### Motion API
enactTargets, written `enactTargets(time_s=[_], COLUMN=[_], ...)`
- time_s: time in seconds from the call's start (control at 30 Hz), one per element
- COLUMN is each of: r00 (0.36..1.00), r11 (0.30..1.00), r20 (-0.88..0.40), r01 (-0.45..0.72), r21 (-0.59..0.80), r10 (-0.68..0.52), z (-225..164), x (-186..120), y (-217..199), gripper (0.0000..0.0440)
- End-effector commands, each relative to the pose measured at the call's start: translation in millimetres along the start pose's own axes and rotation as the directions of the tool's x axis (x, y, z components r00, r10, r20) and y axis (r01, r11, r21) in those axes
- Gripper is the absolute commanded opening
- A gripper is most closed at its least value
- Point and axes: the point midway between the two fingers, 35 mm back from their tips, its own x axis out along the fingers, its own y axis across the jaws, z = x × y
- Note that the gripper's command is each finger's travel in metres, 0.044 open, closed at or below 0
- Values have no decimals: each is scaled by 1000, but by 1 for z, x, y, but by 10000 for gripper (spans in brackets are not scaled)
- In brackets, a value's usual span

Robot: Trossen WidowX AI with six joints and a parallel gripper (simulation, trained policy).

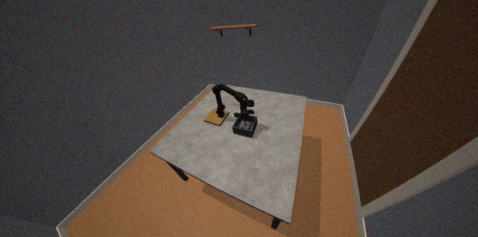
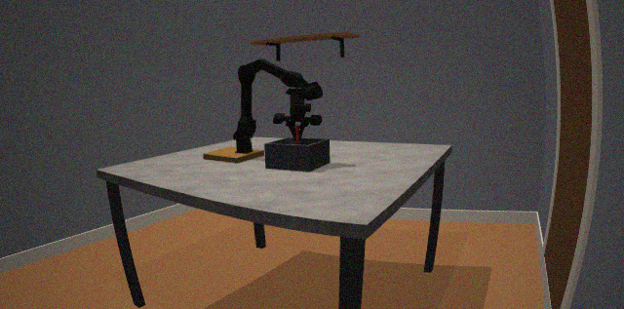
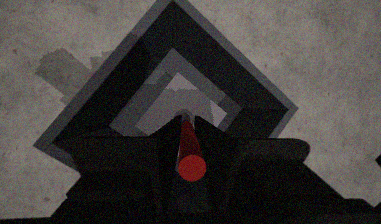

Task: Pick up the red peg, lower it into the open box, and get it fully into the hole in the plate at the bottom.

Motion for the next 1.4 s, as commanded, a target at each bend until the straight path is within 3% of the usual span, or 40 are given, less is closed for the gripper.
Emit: enactTargets(time_s=[0.0, 0.17, 0.33, 0.53, 0.87, 1.37], r00=[1000, 998, 996, 994, 983, 949], r11=[1000, 997, 993, 987, 976, 932], r20=[-14, -52, -92, -98, -144, -177], r01=[-10, -21, -30, -63, -135, -294], r21=[-24, -77, -110, -147, -172, -210], r10=[10, 17, 20, 49, 110, 260], z=[2, -1, -3, 10, 25, 48], x=[8, 24, 37, 38, 27, -15], y=[2, 3, 5, 13, 38, 86], gripper=[0, 19, 134, 193, 440, 440])
